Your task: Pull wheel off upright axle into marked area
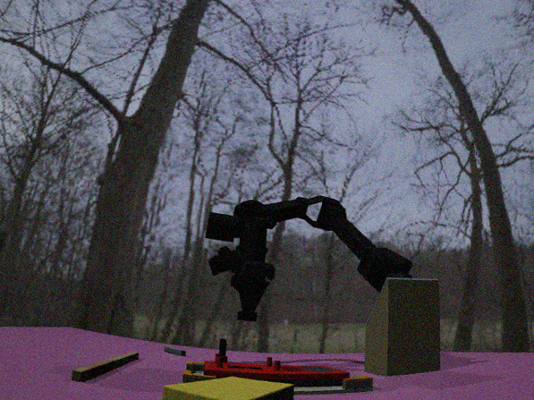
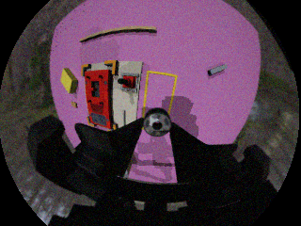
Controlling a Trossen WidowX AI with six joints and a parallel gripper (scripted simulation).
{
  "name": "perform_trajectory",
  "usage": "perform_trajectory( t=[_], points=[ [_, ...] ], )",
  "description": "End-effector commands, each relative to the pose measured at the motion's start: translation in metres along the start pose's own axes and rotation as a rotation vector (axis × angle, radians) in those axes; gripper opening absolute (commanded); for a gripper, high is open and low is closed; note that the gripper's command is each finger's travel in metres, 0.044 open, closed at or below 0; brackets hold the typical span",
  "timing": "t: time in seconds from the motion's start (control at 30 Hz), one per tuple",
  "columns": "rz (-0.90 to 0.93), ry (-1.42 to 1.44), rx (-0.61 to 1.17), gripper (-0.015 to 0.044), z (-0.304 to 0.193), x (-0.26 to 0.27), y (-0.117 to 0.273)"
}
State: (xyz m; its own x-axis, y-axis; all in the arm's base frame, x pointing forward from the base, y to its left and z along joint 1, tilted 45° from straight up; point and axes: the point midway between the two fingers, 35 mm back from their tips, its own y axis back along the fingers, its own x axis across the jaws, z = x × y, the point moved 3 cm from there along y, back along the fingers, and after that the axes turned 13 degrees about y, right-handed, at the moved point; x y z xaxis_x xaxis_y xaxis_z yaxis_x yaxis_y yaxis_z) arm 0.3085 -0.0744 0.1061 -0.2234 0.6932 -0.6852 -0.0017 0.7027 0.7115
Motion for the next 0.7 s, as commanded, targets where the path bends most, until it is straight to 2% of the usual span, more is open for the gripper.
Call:
perform_trajectory(
  t=[0.0,0.37,0.67],
  points=[
    [-0.004,0.007,0.002,0.0000,-0.004,-0.002,-0.002],
    [-0.004,0.007,0.002,0.0000,-0.003,-0.002,-0.029],
    [-0.004,0.006,0.002,0.0000,-0.002,-0.002,-0.076]
  ],
)
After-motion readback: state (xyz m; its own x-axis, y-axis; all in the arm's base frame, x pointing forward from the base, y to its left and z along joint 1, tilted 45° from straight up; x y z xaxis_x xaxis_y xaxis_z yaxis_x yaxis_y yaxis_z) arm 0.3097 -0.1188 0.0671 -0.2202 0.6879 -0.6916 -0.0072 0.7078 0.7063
